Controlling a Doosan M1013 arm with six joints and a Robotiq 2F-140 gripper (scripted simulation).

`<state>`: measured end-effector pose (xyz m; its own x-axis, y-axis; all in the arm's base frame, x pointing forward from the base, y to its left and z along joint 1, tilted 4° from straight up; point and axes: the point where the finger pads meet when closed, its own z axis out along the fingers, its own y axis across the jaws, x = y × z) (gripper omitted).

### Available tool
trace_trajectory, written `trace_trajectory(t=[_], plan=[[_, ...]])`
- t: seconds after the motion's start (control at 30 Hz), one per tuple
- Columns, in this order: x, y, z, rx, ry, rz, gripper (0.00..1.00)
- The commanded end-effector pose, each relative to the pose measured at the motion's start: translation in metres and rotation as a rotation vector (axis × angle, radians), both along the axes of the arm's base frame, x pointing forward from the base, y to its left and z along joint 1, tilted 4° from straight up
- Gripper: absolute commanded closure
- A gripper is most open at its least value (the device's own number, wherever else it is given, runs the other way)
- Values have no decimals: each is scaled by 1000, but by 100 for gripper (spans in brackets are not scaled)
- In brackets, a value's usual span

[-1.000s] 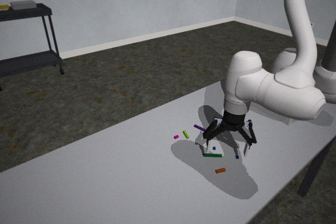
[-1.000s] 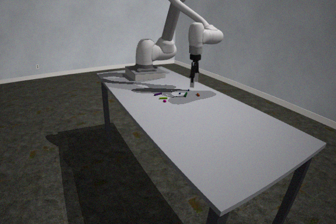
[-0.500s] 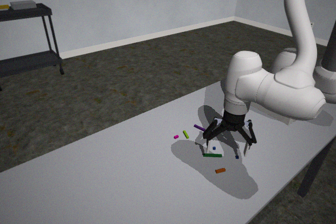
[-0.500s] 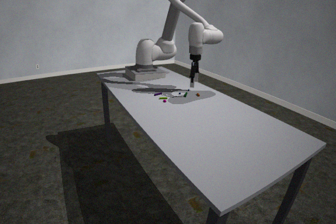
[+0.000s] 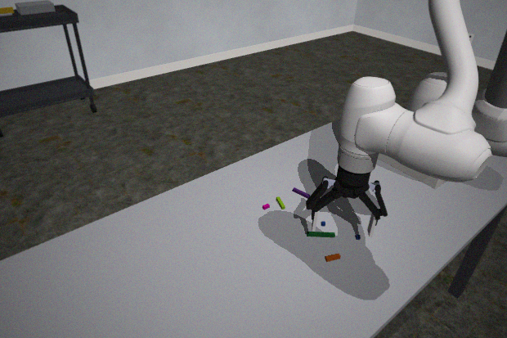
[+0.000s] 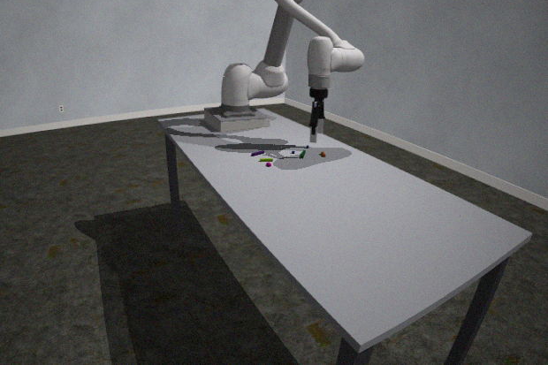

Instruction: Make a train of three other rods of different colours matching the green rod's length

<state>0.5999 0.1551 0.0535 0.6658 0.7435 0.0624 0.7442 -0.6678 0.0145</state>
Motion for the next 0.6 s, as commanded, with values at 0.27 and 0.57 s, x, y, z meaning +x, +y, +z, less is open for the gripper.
trace_trajectory(t=[0.27,0.57], plan=[[0,0,0,0,0,0,0],[21,-54,-1,11,9,-225,0]])
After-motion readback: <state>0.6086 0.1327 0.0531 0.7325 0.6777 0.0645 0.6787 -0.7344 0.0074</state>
